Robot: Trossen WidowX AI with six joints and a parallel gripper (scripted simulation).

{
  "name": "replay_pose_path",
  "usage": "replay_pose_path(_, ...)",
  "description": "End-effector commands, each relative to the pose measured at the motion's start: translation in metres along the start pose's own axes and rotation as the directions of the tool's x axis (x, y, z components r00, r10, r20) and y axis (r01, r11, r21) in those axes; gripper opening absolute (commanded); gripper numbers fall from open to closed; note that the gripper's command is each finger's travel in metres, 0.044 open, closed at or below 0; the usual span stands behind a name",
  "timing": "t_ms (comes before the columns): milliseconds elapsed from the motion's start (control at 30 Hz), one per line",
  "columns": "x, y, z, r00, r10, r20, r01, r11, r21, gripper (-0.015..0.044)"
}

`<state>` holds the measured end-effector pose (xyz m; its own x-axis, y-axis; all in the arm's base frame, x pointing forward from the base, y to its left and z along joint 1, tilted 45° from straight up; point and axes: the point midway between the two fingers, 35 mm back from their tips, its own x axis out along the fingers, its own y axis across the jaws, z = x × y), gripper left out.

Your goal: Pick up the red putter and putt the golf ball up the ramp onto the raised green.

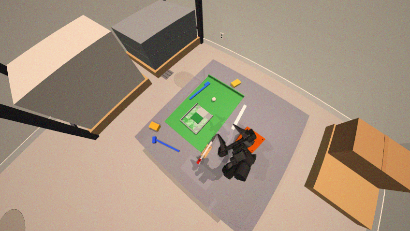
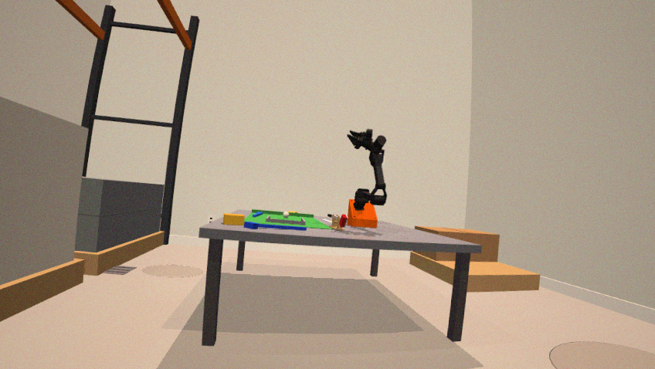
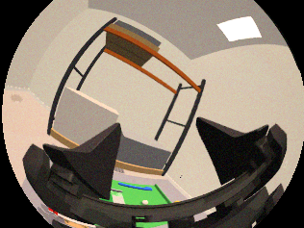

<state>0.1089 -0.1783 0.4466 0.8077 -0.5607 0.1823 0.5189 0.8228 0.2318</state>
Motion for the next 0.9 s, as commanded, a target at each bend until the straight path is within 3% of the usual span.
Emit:
replay_pose_path(0, 0.001, -0.001, -0.002, 1.0, 0.004, -0.006, -0.004, 1.0, -0.002, 0.0426)
replay_pose_path(167, 0.033, -0.007, -0.054, 0.974, 0.138, -0.178, -0.149, 0.988, -0.048, 0.044)
replay_pose_path(467, 0.067, 0.023, -0.152, 0.81, 0.392, -0.436, -0.473, 0.876, -0.09, 0.044)
replay_pose_path(867, 0.056, 0.089, -0.252, 0.464, 0.627, -0.626, -0.823, 0.566, -0.043, 0.044)
